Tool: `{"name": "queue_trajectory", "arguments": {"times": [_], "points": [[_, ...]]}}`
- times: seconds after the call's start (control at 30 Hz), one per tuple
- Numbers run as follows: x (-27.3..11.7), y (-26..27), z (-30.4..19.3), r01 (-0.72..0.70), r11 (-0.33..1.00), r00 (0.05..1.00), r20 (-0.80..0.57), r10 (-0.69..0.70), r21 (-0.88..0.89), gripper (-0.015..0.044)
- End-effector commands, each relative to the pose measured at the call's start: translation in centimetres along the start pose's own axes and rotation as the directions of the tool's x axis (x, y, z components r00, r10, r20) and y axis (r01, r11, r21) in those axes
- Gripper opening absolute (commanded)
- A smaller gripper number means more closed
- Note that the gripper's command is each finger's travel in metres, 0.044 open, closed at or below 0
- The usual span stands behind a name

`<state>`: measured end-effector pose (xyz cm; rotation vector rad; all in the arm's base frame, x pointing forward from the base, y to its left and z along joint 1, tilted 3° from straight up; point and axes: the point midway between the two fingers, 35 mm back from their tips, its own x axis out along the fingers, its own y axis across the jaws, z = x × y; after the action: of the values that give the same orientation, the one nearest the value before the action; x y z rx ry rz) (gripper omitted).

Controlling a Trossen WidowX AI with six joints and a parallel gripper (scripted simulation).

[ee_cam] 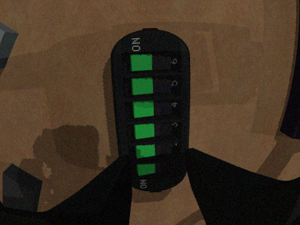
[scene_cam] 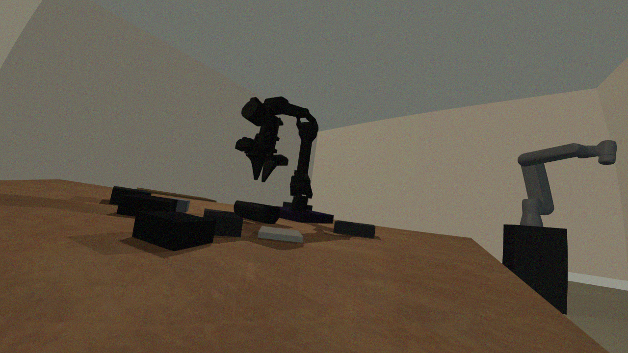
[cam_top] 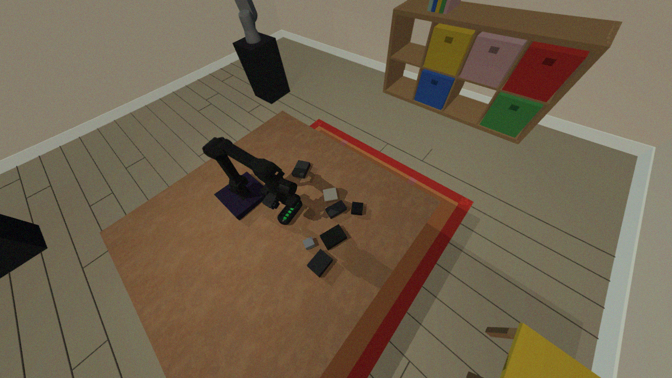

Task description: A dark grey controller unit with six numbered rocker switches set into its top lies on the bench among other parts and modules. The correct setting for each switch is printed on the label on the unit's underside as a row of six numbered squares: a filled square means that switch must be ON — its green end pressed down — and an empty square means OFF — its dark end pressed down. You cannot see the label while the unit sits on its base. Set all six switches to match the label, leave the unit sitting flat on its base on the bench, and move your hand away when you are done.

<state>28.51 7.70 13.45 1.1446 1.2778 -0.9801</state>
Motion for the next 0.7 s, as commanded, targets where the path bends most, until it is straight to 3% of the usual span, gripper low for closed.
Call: {"name": "queue_trajectory", "arguments": {"times": [0.0,0.07,0.4,0.67], "points": [[-0.05,-0.04,0.01,0.002,1.000,1.000,0.000,-0.002,-0.003,0.0046],[-0.05,-0.04,0.01,0.002,1.000,1.000,0.000,-0.002,-0.003,0.0000],[-0.05,-0.04,0.01,0.002,1.000,1.000,0.000,-0.002,-0.003,0.0000],[0.00,0.00,0.00,0.000,1.000,1.000,0.000,0.000,0.000,0.0210]]}}
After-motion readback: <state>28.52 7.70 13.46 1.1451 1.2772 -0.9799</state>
